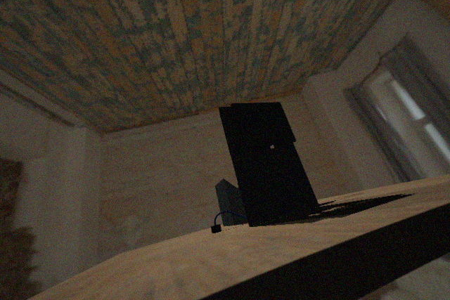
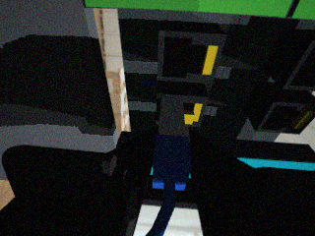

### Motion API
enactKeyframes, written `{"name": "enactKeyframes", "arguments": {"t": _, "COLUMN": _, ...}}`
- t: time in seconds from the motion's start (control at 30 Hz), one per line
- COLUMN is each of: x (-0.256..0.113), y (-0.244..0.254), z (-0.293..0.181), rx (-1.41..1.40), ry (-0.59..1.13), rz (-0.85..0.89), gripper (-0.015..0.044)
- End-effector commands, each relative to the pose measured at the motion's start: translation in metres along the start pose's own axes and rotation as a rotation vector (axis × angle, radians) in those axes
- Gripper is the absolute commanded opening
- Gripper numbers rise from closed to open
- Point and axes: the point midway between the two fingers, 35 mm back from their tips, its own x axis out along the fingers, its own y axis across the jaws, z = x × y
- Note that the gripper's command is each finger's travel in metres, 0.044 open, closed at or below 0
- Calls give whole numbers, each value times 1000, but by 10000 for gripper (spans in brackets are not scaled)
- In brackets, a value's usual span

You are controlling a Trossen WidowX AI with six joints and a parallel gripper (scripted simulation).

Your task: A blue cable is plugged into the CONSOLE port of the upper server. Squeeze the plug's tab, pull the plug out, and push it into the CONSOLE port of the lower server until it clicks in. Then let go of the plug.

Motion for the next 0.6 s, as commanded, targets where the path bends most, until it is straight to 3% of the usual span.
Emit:
{"name": "enactKeyframes", "arguments": {"t": 0.0, "x": 2, "y": -2, "z": 0, "rx": 3, "ry": 3, "rz": -7, "gripper": 0}}
{"name": "enactKeyframes", "arguments": {"t": 0.57, "x": 5, "y": -2, "z": 2, "rx": 4, "ry": 3, "rz": -7, "gripper": 0}}
